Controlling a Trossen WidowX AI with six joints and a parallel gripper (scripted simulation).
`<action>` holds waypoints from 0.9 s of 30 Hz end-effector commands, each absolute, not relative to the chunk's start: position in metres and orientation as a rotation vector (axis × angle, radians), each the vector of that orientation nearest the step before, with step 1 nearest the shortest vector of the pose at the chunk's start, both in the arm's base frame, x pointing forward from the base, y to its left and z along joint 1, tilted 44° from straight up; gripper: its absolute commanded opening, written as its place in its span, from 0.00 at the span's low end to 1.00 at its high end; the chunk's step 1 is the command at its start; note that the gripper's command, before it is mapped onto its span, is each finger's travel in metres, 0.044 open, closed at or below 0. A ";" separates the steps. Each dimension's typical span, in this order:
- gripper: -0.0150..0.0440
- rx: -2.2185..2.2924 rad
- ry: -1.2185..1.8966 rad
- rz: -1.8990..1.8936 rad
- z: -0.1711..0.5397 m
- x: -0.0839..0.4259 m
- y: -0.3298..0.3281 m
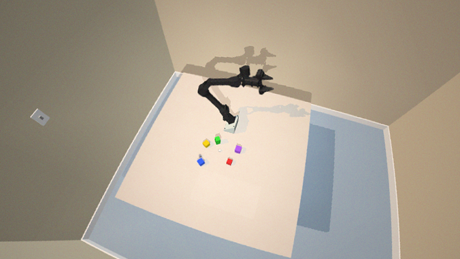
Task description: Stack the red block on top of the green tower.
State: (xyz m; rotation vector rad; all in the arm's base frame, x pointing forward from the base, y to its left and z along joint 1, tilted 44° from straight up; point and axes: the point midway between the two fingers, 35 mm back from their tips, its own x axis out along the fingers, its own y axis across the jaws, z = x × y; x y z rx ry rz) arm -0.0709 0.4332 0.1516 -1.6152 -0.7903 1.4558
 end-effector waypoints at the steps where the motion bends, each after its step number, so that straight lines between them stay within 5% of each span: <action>1: 1.00 -1.615 -0.533 1.420 0.132 -0.026 0.437; 27: 1.00 -1.178 0.854 0.643 0.039 0.236 0.326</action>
